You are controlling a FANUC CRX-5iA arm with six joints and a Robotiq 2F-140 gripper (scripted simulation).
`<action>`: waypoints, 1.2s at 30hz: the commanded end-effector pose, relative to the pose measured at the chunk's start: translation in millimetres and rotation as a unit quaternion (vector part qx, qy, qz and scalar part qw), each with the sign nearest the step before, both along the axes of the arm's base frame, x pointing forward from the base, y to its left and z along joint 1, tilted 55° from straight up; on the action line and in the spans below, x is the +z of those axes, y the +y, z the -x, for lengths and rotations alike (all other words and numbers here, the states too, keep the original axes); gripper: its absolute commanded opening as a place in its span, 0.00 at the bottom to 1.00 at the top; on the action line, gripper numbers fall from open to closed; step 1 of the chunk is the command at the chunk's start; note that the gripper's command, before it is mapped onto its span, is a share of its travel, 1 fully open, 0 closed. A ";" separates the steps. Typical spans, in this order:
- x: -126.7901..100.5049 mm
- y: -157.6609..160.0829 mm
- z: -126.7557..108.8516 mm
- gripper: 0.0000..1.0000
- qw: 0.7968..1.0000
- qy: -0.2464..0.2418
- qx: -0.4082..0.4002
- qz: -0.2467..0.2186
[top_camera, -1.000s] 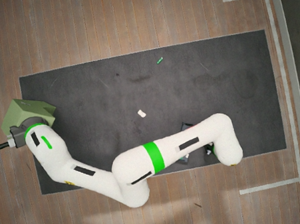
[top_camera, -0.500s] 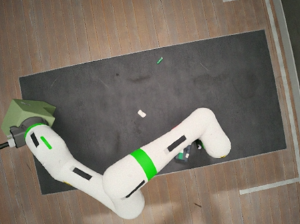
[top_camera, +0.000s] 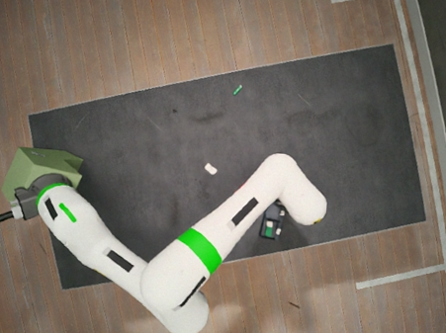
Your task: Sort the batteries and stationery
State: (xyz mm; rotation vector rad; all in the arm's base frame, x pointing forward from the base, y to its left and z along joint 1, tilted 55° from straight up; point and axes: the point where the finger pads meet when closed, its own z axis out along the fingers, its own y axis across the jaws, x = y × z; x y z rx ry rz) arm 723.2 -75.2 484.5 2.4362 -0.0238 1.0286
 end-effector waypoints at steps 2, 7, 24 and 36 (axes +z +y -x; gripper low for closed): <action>0.0 0.4 0.4 0.15 0.996 0.037 0.057 0.063; 0.0 0.4 0.4 0.15 0.987 0.066 0.098 0.113; 0.0 0.8 0.3 0.15 0.922 0.159 0.227 0.270; -0.3 0.9 0.4 0.15 0.849 0.222 0.313 0.364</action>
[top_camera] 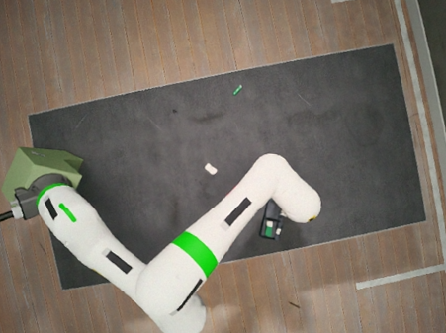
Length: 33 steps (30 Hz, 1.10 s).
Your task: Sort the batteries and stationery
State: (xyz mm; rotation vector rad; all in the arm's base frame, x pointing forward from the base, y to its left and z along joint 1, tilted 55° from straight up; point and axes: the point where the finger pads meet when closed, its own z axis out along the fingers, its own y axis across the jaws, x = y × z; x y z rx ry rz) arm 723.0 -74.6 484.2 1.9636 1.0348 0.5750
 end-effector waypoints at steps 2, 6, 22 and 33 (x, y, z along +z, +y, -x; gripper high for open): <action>0.1 0.3 0.1 0.15 0.996 0.048 0.056 0.055; 0.2 0.2 0.1 0.15 0.993 0.063 0.072 0.070; -0.5 -1.1 -1.4 0.15 0.993 0.063 0.072 0.070; -11.0 -9.0 -13.8 0.15 0.993 0.063 0.072 0.070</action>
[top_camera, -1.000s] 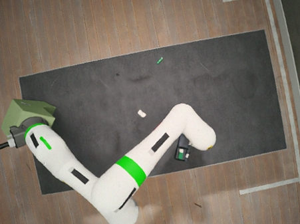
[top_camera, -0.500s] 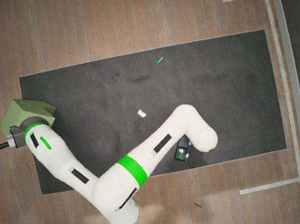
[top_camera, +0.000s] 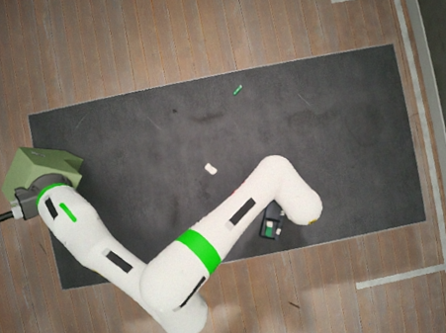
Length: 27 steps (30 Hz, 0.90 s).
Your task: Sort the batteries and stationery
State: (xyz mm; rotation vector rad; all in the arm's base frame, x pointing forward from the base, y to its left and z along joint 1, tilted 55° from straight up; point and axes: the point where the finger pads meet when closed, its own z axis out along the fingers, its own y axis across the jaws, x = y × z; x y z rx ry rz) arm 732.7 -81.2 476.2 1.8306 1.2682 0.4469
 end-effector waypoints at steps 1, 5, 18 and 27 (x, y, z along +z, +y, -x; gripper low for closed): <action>-4.2 -3.1 -5.5 0.15 1.000 0.000 0.000 0.000; -8.8 -6.6 -11.0 0.15 1.000 0.000 0.000 0.000; -21.2 -15.9 -25.7 0.15 1.000 0.000 0.000 0.000; -21.2 -16.0 -25.8 0.15 1.000 0.000 0.000 0.000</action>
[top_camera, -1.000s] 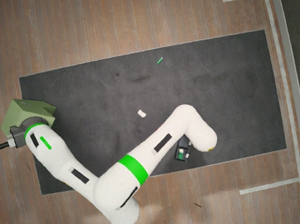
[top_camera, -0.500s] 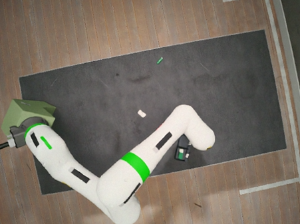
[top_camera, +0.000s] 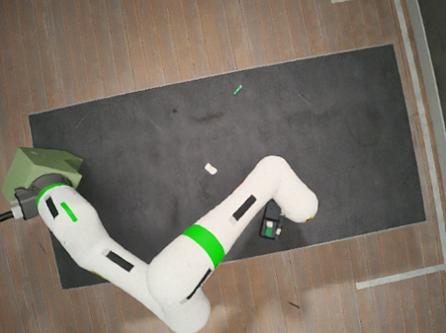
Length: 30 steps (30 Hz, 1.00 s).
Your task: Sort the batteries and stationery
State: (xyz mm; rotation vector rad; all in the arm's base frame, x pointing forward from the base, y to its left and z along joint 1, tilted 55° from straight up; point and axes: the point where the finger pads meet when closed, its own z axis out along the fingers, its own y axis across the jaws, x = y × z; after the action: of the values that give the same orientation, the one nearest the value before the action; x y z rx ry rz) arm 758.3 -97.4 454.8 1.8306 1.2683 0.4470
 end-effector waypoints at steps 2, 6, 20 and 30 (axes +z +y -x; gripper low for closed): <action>0.3 0.2 -0.1 0.15 1.000 0.000 0.000 0.000; 0.3 0.2 -0.1 0.26 1.000 0.000 0.000 0.000; 0.3 0.2 -0.1 0.26 1.000 0.000 0.000 0.000; 5.7 4.2 6.3 0.26 1.000 0.000 0.000 0.000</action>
State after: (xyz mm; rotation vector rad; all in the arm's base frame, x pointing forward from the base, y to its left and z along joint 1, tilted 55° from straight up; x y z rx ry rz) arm 754.6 -95.0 458.0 1.8305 1.2683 0.4470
